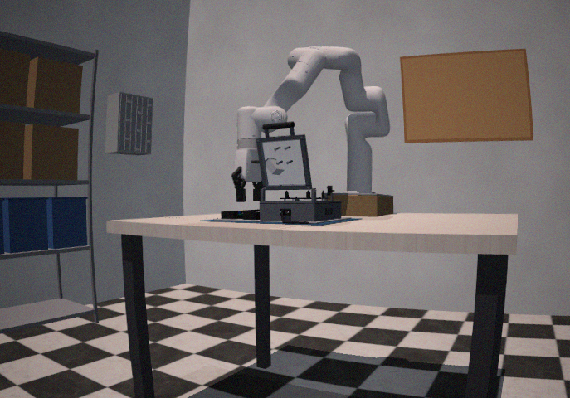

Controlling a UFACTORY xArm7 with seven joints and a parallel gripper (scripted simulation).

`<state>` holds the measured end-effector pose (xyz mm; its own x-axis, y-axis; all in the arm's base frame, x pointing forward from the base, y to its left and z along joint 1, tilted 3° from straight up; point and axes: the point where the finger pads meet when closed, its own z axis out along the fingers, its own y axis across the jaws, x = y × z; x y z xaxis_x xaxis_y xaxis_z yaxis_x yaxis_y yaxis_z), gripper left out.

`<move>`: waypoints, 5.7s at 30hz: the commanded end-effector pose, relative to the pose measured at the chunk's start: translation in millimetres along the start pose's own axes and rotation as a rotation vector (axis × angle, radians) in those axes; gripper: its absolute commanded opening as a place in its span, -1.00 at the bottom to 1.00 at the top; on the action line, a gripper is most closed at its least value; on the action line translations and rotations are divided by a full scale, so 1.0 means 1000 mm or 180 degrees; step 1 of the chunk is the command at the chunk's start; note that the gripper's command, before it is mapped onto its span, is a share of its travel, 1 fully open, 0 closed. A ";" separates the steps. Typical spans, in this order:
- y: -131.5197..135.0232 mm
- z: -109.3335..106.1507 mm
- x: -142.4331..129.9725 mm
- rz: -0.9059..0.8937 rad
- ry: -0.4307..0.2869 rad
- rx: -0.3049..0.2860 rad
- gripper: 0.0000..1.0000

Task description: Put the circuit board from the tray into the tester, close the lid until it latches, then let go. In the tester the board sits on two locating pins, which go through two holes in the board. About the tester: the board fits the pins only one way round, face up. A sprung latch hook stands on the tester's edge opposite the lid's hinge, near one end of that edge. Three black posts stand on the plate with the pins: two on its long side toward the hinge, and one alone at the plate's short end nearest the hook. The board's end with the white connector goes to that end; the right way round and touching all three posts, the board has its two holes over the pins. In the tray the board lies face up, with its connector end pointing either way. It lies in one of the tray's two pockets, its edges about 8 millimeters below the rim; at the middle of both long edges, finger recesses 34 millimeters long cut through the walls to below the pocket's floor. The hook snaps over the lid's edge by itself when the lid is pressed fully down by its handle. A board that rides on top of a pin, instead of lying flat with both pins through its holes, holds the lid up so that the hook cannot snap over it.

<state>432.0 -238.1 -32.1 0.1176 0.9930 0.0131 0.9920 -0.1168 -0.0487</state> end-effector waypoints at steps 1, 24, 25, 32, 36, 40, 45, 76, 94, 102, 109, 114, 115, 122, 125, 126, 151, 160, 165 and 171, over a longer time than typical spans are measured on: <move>0.002 -0.002 -0.001 0.0001 -0.0004 -0.0013 1.00; 0.002 -0.002 -0.001 0.0001 -0.0004 -0.0013 1.00; 0.002 -0.002 -0.001 0.0001 -0.0004 -0.0013 1.00; 0.002 -0.002 -0.001 0.0001 -0.0004 -0.0013 1.00; 0.002 -0.002 -0.001 0.0001 -0.0004 -0.0013 1.00; 0.002 -0.002 -0.001 0.0001 -0.0004 -0.0013 1.00; 0.002 -0.003 -0.001 0.0001 -0.0004 -0.0013 1.00; 0.002 -0.009 -0.001 0.0001 -0.0004 -0.0013 1.00; 0.002 -0.013 -0.001 0.0001 -0.0004 -0.0013 1.00; 0.002 -0.013 -0.001 0.0001 -0.0004 -0.0013 1.00; 0.002 -0.014 -0.001 0.0001 -0.0004 -0.0013 1.00; 0.002 -0.014 -0.001 0.0001 -0.0004 -0.0013 1.00; 0.002 -0.014 -0.001 0.0001 -0.0004 -0.0013 1.00; 0.002 -0.014 -0.001 0.0001 -0.0004 -0.0013 1.00; 0.002 -0.014 -0.001 0.0001 -0.0004 -0.0013 1.00; 0.002 -0.014 -0.001 0.0001 -0.0004 -0.0013 1.00; 0.002 -0.005 -0.001 0.0001 -0.0004 -0.0013 1.00; 0.002 0.010 -0.001 0.0001 -0.0004 -0.0013 1.00; 0.002 0.014 -0.001 0.0001 -0.0004 -0.0013 1.00; 0.002 0.022 -0.001 0.0001 -0.0004 -0.0013 1.00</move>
<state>431.7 -238.3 -50.9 0.1176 0.9930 0.0129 0.9920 -0.1169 -0.0484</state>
